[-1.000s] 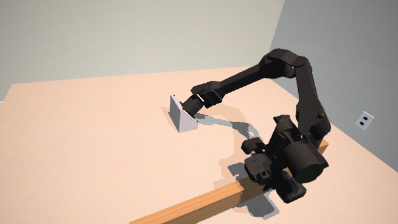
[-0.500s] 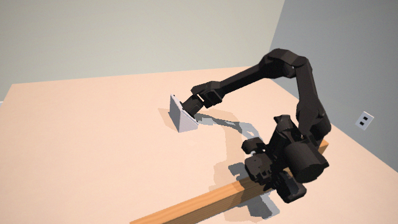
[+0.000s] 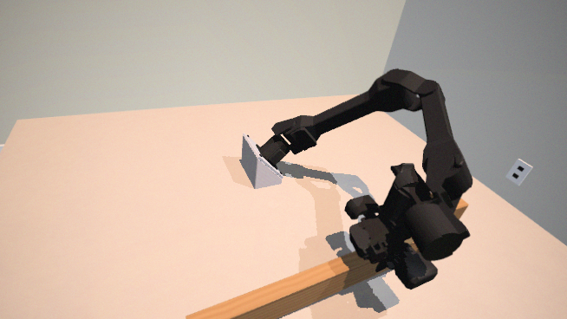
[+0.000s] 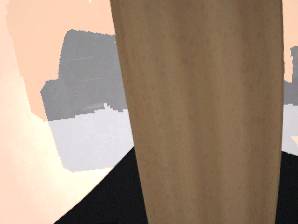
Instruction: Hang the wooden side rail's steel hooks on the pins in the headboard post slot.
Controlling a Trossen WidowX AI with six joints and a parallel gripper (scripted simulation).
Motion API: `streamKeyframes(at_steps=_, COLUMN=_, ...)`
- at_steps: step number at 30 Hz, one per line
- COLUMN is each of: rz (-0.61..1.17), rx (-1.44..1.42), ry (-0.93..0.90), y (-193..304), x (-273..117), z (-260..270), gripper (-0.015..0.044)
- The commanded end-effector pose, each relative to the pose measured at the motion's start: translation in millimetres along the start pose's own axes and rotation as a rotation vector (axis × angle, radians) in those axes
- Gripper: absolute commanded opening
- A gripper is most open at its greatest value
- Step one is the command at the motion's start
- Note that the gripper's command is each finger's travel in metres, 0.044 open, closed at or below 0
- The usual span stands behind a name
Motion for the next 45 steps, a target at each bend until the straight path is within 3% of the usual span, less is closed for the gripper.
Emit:
streamKeyframes(at_steps=1, rz=-0.001, rx=0.006, ry=-0.010, y=0.0, x=-3.8, z=0.7, gripper=0.0000)
streamKeyframes(at_steps=45, rz=-0.001, rx=0.006, ry=-0.011, y=4.9, x=-4.0, z=1.8, gripper=0.0000)
Point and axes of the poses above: the point midway between the two fingers, 35 mm back from their tips, its own x axis out along the fingers, its own z axis across the jaws, y = z × x, the point moved 6 cm from there along -x, back along the fingers, and after that the axes turned 9 degrees about -x, right-handed, at the moved point
